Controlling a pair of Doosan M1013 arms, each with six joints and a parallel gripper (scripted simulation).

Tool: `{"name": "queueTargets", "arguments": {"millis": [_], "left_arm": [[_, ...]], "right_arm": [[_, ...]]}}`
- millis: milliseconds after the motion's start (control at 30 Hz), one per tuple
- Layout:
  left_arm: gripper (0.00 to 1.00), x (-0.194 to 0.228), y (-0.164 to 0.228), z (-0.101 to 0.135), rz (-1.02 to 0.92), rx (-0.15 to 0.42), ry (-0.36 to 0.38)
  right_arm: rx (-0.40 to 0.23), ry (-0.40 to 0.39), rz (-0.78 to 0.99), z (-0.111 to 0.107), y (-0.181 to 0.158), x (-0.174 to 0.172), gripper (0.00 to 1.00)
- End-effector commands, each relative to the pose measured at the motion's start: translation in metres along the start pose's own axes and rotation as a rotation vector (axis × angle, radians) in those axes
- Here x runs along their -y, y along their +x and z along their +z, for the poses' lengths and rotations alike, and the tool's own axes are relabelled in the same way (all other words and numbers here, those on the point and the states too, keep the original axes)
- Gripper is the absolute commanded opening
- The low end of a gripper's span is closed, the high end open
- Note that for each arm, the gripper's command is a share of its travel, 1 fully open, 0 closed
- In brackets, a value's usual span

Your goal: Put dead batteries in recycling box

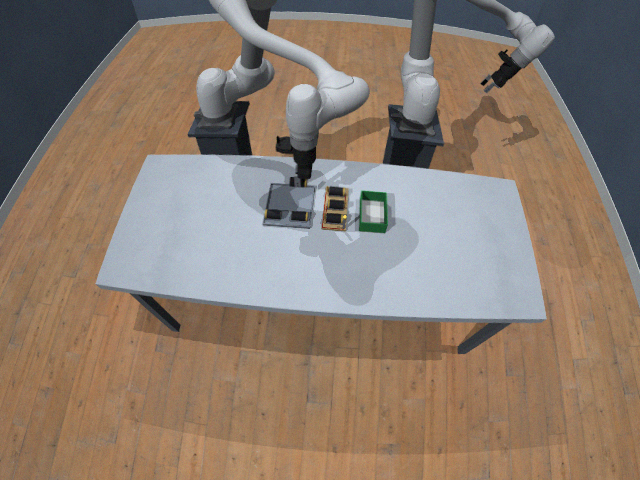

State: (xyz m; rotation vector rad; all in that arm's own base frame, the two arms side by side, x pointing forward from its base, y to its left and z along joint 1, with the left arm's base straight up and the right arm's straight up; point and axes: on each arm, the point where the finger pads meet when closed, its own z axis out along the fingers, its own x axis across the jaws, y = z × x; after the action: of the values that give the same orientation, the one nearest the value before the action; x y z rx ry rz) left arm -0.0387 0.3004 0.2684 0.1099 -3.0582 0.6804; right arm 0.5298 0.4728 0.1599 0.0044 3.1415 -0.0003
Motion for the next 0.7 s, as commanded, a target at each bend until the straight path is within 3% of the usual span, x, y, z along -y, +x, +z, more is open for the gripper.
{"name": "queueTargets", "arguments": {"millis": [0, 300, 567, 633, 667], "left_arm": [[1.00, 0.000, 0.000, -0.001, 0.000, -0.001, -0.001], [1.00, 0.000, 0.000, -0.001, 0.000, -0.001, -0.001], [1.00, 0.000, 0.000, -0.001, 0.000, -0.001, -0.001], [1.00, 0.000, 0.000, -0.001, 0.000, -0.001, -0.001], [1.00, 0.000, 0.000, -0.001, 0.000, -0.001, -0.001]], "right_arm": [[0.001, -0.002, 0.001, -0.002, 0.000, -0.001, 0.57], [0.001, -0.002, 0.000, -0.002, 0.000, -0.014, 0.57], [0.001, -0.002, 0.000, -0.002, 0.002, -0.112, 0.57], [0.001, -0.002, 0.000, -0.002, 0.002, -0.112, 0.57], [0.001, -0.002, 0.000, -0.002, 0.003, -0.128, 0.57]]}}
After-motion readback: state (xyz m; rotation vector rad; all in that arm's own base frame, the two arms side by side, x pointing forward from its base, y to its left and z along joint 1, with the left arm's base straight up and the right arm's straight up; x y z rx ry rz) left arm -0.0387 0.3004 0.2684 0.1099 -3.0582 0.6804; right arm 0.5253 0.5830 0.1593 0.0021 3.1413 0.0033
